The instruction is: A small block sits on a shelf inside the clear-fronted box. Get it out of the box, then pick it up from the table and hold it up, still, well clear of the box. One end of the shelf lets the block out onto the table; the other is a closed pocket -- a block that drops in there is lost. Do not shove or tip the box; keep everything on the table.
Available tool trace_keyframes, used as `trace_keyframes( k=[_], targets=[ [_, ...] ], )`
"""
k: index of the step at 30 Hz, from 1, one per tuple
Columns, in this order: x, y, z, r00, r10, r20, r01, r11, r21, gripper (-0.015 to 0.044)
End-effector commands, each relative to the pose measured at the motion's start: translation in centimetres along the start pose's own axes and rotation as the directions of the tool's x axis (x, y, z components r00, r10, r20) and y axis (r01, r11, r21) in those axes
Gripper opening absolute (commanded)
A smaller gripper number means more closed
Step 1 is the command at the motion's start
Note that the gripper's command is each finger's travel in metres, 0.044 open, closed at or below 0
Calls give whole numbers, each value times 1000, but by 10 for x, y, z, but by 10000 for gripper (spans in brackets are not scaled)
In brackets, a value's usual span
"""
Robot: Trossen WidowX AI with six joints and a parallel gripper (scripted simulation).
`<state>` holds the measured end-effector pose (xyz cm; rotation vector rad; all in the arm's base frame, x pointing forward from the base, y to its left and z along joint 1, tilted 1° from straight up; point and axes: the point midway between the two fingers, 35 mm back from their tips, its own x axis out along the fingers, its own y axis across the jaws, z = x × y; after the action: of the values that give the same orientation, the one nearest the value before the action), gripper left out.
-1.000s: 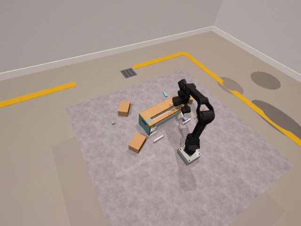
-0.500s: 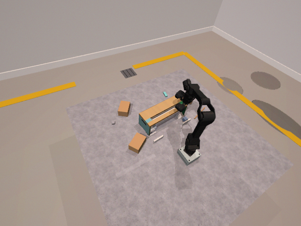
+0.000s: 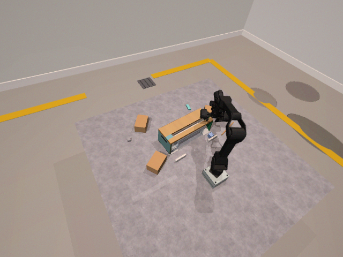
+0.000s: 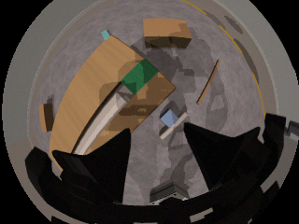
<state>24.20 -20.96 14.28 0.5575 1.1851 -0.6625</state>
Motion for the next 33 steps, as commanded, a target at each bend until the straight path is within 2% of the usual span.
trace_keyframes(
  k=[1, 7, 12, 18, 24, 27, 33],
  targets=[
    [3, -14, -6, 995, 96, 5, -61, 584, 810, 285],
    [1, -19, -6, 992, 126, 17, -50, 268, 962, 285],
    [0, -23, -6, 988, 153, 30, -27, -22, 999, 285],
    [-2, -27, -5, 983, 180, 45, 24, -361, 932, 285],
    [-3, -31, -5, 976, 207, 62, 90, -650, 754, 285],
    [-4, -32, -5, 974, 215, 67, 122, -756, 643, 285],
    [-4, -33, -5, 974, 216, 68, 125, -764, 634, 285]
  ],
)
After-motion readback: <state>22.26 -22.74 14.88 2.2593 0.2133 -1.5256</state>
